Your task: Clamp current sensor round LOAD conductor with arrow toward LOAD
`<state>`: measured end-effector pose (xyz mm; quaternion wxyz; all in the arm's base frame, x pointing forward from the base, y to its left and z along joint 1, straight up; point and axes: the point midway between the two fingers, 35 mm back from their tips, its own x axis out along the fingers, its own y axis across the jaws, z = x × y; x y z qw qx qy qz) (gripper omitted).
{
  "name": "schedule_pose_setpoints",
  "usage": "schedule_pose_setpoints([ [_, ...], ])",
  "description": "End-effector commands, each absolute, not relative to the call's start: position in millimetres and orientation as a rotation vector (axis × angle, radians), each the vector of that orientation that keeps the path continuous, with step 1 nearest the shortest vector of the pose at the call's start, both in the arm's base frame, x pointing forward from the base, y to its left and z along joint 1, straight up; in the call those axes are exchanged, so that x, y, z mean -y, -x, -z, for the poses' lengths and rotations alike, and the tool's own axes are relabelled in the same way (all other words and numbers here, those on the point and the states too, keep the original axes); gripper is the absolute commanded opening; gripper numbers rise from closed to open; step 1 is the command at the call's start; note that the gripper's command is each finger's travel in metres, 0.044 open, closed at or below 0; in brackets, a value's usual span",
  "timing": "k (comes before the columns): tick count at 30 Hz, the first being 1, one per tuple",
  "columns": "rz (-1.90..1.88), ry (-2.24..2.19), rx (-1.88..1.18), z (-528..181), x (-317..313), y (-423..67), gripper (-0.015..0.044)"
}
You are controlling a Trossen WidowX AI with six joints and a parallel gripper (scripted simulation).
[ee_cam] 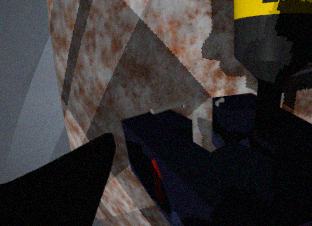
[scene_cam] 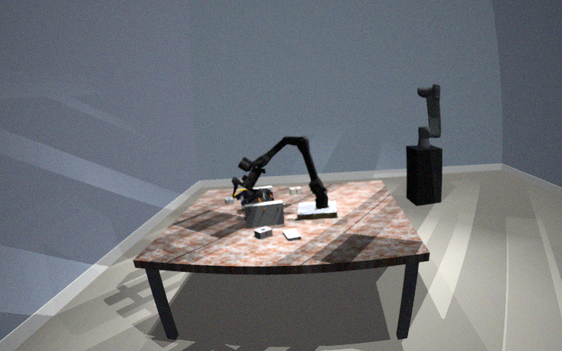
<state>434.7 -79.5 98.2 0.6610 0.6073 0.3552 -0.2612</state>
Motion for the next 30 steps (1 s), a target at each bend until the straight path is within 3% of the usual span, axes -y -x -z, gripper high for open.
schedule_pose_setpoints([
  [1, 0.576, -1.376, -0.789, -104.3, 79.6, -438.8, 0.0440],
  [18, 0.576, -1.376, -0.789, -104.3, 79.6, -438.8, 0.0440],
  [30, 0.591, -1.374, -0.803, -98.3, 79.5, -434.7, 0.0360],
])
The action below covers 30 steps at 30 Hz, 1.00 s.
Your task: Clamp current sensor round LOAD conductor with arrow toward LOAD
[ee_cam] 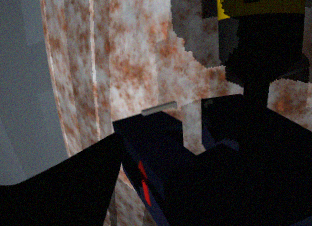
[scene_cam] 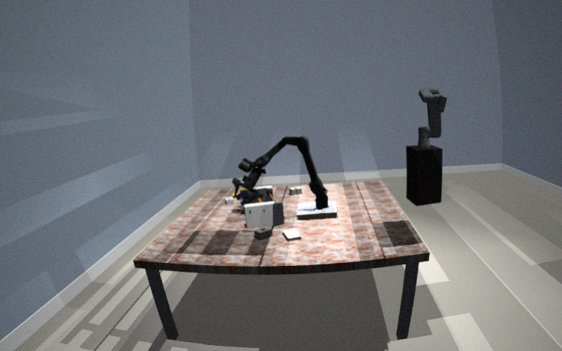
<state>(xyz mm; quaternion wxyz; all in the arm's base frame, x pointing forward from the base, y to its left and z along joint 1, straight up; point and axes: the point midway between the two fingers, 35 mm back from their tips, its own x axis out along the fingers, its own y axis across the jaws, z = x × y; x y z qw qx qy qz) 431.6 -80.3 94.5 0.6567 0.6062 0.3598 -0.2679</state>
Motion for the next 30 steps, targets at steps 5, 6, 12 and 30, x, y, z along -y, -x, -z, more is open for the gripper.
schedule_pose_setpoints([
  [5, 0.591, -1.374, -0.803, -98.3, 79.5, -434.7, 0.0327],
  [6, 0.591, -1.374, -0.803, -98.3, 79.5, -434.7, 0.0320],
  [12, 0.591, -1.374, -0.803, -98.3, 79.5, -434.7, 0.0260],
  [30, 0.591, -1.374, -0.803, -98.3, 79.5, -434.7, 0.0000],
])
